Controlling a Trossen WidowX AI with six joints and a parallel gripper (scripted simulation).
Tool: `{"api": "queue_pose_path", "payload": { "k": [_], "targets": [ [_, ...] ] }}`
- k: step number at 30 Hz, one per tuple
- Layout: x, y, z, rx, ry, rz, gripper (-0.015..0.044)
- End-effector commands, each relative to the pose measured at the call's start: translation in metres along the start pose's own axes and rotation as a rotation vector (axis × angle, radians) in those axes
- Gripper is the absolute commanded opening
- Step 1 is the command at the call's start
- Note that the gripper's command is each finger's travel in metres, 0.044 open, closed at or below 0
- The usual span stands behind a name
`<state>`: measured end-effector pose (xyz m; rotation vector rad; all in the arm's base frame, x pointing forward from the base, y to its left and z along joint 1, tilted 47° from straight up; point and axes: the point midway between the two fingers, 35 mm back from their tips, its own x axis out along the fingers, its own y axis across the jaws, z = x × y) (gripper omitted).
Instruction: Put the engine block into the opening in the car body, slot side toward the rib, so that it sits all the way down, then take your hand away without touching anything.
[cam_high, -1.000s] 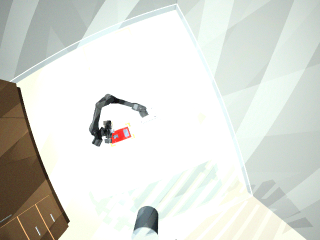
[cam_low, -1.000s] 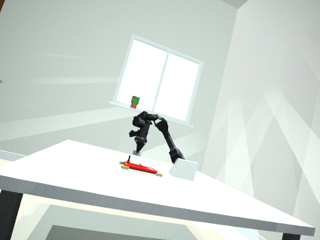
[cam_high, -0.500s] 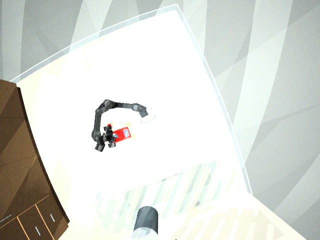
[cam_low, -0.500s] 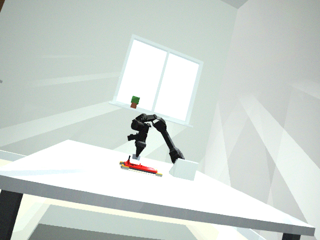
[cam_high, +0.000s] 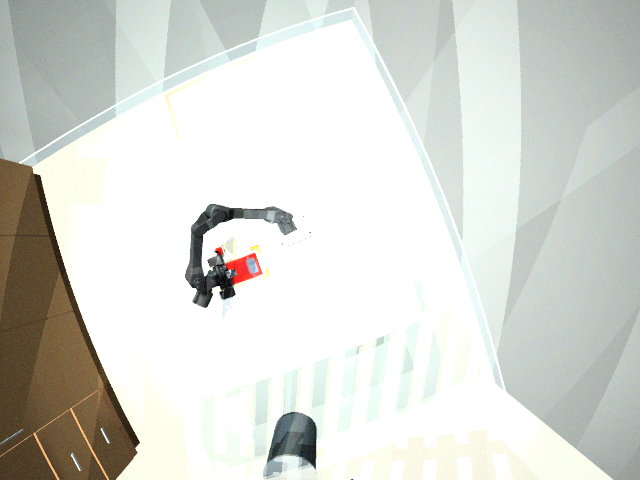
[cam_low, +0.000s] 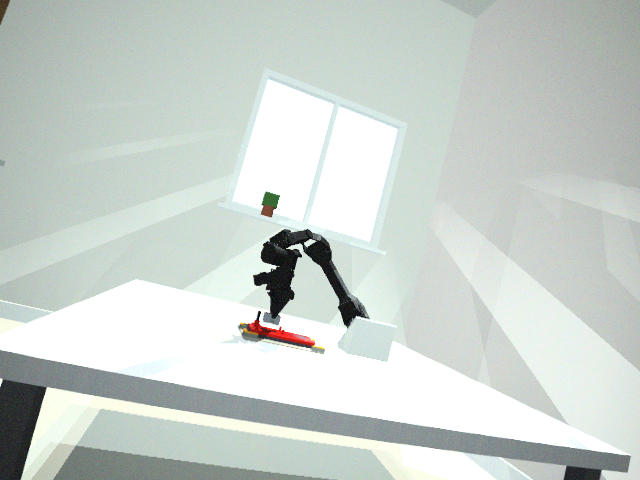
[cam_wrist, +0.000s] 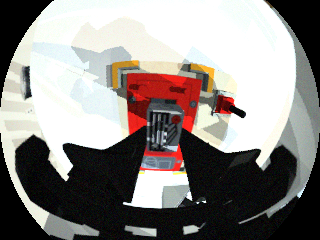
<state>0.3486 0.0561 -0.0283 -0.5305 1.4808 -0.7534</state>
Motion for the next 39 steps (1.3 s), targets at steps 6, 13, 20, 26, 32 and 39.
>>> {"api": "queue_pose_path", "payload": {
  "k": [6, 13, 20, 26, 32, 39],
  "targets": [
    [0.0003, 0.0011, -0.0002, 0.009, 0.002, 0.005, 0.0158],
    [0.0003, 0.0007, -0.0003, 0.013, 0.002, 0.005, 0.0158],
    [0.0003, 0.0007, -0.0003, 0.013, 0.002, 0.005, 0.0158],
    [0.0004, 0.0013, -0.0005, 0.041, 0.002, 0.005, 0.0158],
    [0.0004, 0.0013, -0.0005, 0.041, 0.002, 0.005, 0.0158],
    [0.0004, 0.0015, -0.0007, -0.005, 0.002, 0.005, 0.0158]
  ]
}}
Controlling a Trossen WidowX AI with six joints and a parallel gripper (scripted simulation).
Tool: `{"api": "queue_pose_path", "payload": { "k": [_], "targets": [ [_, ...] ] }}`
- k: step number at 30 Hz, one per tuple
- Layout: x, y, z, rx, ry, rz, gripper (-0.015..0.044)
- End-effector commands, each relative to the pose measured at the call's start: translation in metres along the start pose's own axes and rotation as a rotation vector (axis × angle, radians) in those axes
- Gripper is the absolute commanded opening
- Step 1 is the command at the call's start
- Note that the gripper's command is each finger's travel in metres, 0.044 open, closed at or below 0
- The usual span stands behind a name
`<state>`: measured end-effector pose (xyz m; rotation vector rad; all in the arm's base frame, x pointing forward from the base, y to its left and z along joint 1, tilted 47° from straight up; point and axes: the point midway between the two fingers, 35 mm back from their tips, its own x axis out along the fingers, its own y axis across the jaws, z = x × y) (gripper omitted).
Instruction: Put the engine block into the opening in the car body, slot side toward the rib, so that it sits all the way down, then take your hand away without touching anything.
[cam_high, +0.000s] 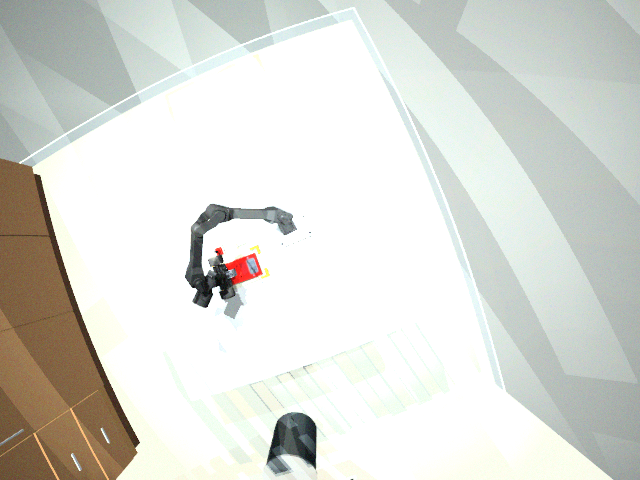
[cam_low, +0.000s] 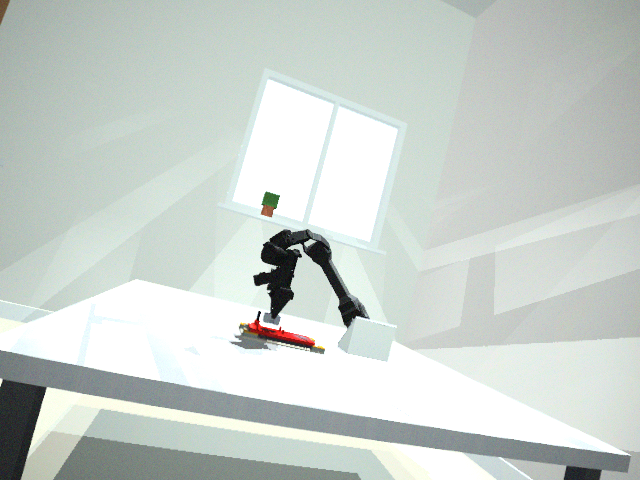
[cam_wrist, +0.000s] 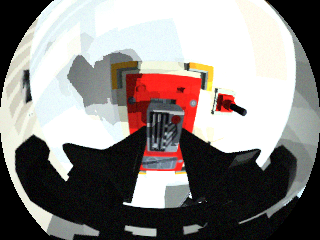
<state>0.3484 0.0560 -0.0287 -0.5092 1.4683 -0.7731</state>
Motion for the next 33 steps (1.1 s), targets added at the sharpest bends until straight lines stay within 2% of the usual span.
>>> {"api": "queue_pose_path", "payload": {
  "k": [1, 33],
  "targets": [
    [0.0001, 0.0013, -0.0006, -0.049, 0.002, 0.005, 0.0158],
    [0.0082, 0.0012, -0.0007, -0.027, 0.002, 0.004, 0.0158]
  ]
}}
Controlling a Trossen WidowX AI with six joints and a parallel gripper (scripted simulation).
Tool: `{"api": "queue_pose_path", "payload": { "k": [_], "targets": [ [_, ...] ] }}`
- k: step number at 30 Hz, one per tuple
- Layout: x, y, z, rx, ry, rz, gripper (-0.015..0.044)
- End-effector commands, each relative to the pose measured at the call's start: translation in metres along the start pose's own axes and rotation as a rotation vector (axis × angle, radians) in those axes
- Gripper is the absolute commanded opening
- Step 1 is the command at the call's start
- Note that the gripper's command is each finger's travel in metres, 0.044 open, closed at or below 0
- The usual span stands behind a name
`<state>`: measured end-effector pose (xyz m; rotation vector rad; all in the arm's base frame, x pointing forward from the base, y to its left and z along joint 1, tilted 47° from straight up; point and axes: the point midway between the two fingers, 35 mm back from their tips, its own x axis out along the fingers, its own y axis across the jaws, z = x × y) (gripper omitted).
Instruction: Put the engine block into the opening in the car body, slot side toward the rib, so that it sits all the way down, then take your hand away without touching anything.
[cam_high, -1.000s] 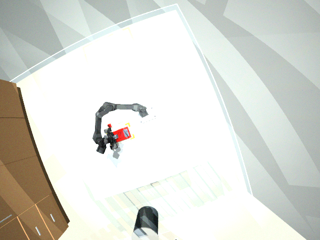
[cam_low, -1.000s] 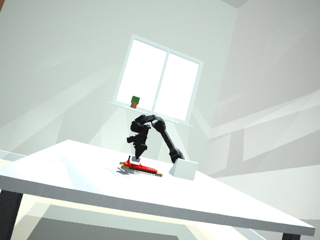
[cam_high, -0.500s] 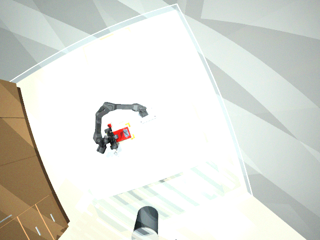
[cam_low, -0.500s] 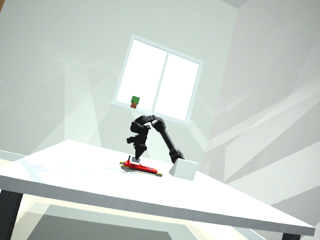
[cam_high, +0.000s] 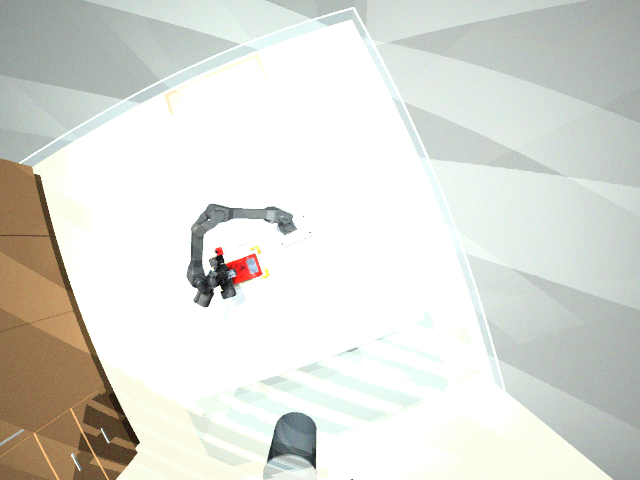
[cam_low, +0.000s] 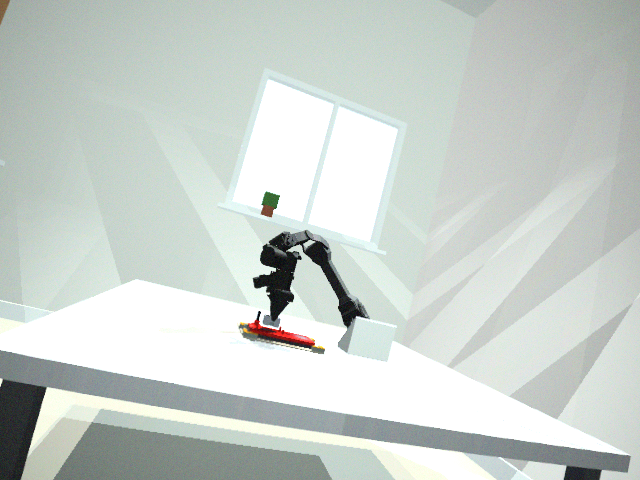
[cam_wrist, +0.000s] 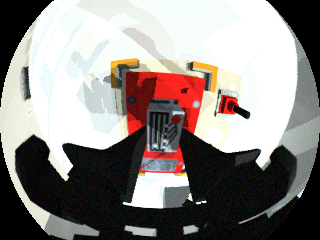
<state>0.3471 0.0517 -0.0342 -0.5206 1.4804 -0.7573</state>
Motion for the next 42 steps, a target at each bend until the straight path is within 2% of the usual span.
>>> {"api": "queue_pose_path", "payload": {
  "k": [1, 42],
  "targets": [
    [0.0014, 0.0002, 0.0003, -0.007, -0.001, 0.001, 0.0158],
    [0.0112, 0.0002, 0.0004, -0.001, -0.001, 0.0, 0.0158]
  ]
}}
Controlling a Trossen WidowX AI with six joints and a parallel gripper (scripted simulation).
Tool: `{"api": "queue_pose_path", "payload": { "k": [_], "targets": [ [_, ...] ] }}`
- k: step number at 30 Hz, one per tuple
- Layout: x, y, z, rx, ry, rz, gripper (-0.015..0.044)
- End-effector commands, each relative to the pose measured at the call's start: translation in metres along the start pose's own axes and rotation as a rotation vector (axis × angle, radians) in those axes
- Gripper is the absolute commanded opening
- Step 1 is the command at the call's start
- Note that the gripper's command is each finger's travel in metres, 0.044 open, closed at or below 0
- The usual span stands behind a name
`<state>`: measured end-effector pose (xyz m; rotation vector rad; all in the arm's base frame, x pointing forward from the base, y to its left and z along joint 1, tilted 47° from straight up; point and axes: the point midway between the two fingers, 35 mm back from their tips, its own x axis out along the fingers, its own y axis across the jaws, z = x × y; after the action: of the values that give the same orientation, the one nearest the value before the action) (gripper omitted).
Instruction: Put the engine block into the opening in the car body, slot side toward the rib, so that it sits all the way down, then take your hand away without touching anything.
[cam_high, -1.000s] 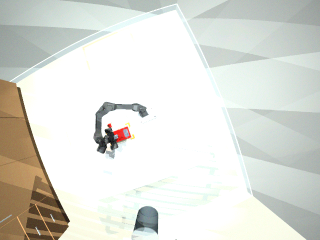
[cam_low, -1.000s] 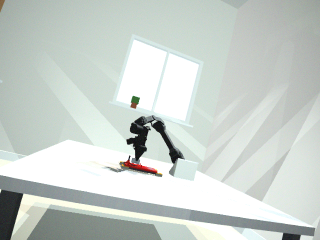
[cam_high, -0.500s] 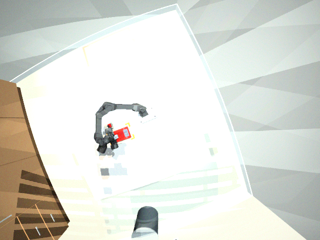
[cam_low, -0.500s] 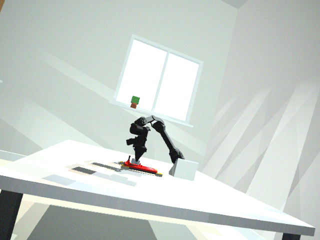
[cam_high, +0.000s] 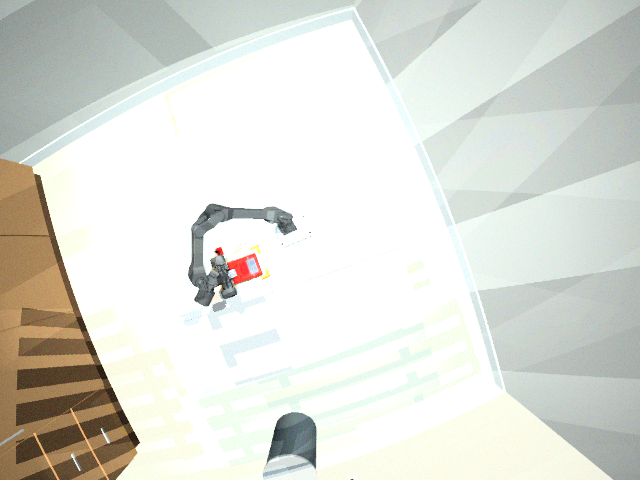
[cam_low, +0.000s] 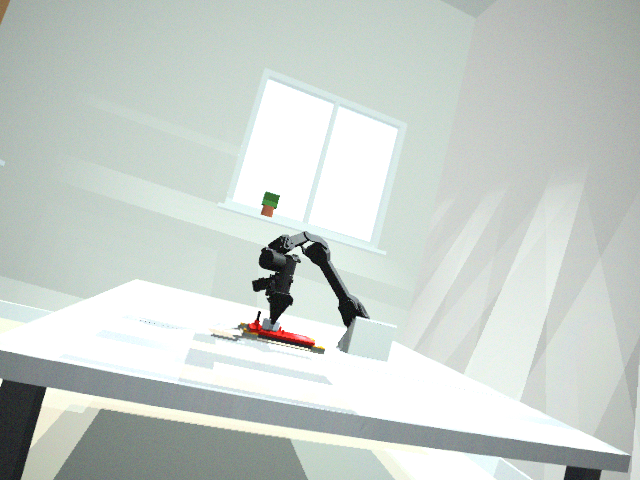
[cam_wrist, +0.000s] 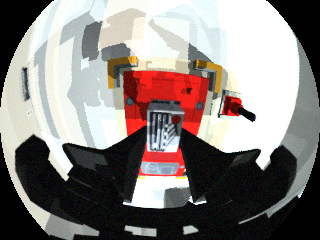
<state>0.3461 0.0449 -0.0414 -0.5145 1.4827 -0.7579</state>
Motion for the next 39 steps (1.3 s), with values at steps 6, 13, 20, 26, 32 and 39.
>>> {"api": "queue_pose_path", "payload": {
  "k": [6, 13, 20, 26, 32, 39],
  "targets": [
    [0.0026, -0.0003, 0.0008, -0.004, -0.005, -0.003, 0.0158],
    [0.0043, -0.0003, 0.0009, -0.003, -0.005, -0.003, 0.0158],
    [0.006, -0.0003, 0.0009, -0.003, -0.005, -0.003, 0.0158],
    [0.0074, -0.0004, 0.0009, -0.003, -0.005, -0.003, 0.0158],
    [0.0085, -0.0003, 0.0007, -0.004, -0.005, -0.003, 0.0158],
    [0.0091, -0.0001, 0.0005, -0.004, -0.005, -0.003, 0.0158]
  ]
}}
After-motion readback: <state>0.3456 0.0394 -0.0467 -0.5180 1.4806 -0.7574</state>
